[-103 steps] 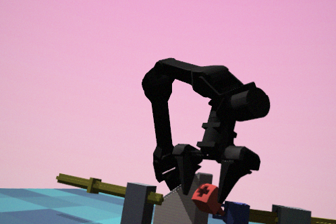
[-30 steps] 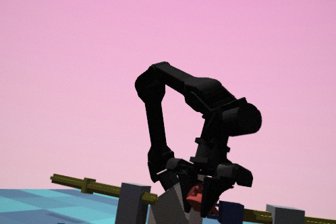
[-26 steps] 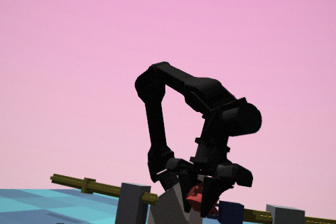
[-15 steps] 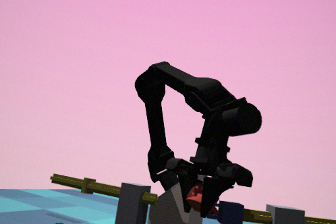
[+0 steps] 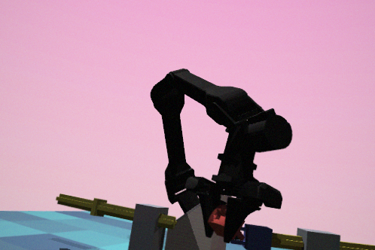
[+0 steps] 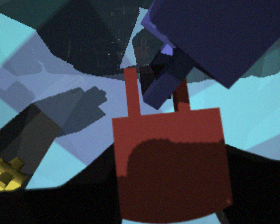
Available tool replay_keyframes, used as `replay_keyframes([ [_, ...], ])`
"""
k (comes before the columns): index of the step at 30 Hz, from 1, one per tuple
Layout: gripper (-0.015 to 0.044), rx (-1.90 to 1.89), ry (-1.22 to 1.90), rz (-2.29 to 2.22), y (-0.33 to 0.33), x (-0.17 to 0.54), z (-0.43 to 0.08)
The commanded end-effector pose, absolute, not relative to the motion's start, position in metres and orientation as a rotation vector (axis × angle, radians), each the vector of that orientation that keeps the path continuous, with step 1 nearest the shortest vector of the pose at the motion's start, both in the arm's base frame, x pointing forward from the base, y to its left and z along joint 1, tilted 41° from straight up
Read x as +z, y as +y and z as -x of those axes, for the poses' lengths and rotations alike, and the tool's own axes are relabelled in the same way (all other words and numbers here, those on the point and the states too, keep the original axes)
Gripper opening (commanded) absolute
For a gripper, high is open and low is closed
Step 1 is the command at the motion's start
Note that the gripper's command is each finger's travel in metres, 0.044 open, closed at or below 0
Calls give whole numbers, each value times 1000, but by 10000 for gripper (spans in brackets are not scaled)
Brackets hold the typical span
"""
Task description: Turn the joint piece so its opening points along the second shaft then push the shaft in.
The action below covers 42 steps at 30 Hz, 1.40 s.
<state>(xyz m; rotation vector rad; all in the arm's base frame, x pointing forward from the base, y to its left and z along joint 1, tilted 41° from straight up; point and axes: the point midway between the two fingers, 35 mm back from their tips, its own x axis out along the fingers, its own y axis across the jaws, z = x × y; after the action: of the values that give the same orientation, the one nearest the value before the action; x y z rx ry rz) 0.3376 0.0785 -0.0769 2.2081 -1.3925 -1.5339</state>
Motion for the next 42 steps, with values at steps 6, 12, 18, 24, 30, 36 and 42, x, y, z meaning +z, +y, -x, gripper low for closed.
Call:
replay_keyframes([
  [6,182,-1529,-1390,-2209,78,-77,-338],
  [12,182,-1529,-1390,-2209,78,-77,-338],
  [18,182,-1529,-1390,-2209,78,-77,-338],
  [24,182,-1529,-1390,-2209,78,-77,-338],
  [30,147,-1534,-1392,-2208,78,-77,-338],
  [36,68,-1534,-1392,-2208,78,-77,-338],
  [42,0,-1534,-1392,-2208,78,-77,-338],
])
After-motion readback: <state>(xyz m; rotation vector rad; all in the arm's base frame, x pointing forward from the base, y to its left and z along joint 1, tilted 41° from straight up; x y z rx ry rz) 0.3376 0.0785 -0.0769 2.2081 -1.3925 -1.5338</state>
